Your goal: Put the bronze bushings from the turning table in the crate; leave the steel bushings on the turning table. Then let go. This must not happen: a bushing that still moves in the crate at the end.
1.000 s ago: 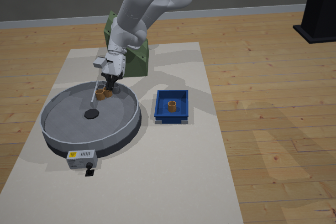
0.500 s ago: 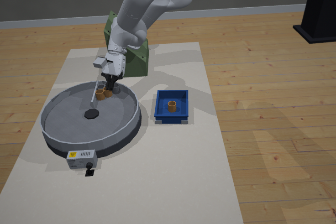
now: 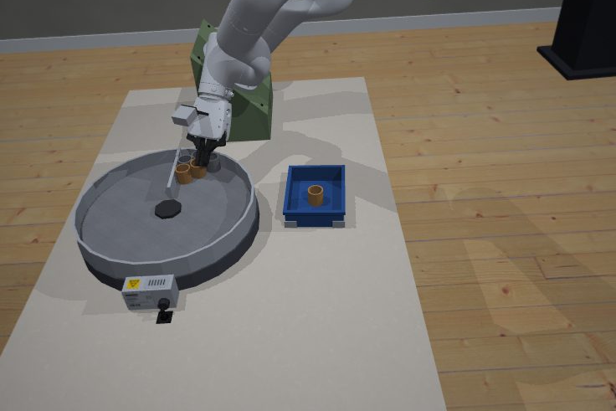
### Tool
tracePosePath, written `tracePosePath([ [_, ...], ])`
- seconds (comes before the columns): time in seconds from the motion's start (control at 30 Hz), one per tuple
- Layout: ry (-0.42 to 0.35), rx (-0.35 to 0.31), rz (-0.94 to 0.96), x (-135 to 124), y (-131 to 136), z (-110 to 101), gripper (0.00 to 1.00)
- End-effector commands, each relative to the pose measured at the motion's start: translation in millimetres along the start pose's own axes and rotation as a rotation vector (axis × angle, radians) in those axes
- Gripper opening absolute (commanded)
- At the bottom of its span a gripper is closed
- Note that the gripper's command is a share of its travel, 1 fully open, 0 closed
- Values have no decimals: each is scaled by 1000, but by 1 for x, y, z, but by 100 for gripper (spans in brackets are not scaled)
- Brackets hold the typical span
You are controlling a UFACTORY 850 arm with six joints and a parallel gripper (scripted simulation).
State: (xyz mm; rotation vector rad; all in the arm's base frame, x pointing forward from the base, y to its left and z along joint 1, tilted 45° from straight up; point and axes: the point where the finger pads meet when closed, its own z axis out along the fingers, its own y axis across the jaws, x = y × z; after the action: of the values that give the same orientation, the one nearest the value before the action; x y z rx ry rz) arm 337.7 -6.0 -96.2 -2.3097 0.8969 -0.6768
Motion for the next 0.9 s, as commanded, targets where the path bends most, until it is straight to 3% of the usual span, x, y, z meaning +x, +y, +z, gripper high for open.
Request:
tracePosePath([
  [0.0,2,1,-2,8,-19,6,0],
  [0.27,2,1,-2,10,-23,8,0],
  [0.47,2,1,-2,24,-46,19,0],
  [0.87,2,1,-2,37,-60,31,0],
])
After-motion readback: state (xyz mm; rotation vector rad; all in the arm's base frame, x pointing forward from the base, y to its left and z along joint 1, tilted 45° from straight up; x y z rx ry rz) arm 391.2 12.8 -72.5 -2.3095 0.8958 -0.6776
